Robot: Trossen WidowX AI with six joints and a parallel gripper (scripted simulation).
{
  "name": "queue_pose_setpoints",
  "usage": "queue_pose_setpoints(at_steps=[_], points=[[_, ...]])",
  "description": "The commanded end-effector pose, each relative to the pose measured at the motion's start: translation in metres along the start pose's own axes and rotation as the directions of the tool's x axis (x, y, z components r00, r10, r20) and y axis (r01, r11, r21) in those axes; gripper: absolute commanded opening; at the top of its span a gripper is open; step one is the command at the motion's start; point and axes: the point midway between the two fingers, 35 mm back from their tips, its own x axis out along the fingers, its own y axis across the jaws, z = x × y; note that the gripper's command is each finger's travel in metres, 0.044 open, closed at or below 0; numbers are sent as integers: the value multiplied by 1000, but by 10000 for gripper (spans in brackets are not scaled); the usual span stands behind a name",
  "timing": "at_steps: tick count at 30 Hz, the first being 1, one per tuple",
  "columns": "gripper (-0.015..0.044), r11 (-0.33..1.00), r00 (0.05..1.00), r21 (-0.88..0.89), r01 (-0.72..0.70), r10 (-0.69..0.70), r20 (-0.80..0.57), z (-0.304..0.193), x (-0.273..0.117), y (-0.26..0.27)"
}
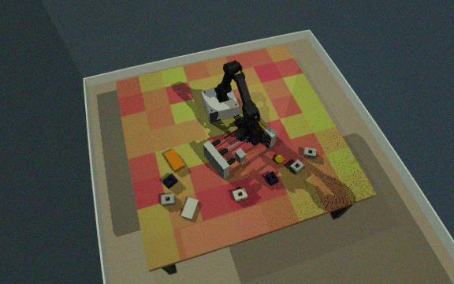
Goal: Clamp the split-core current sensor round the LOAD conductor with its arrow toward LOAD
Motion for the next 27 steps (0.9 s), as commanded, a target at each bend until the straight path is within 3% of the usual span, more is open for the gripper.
queue_pose_setpoints(at_steps=[1, 7, 20, 27], points=[[289, 1000, 1000, 0, 1, -1, 0, 0, 1, 0], [440, 1000, 1000, 0, 3, -3, 0, 0, -2, 0], [103, 1000, 1000, 0, 0, 0, 0, 0, 0, 0], [56, 1000, 1000, 0, 0, 0, 0, 0, 0, 0]])
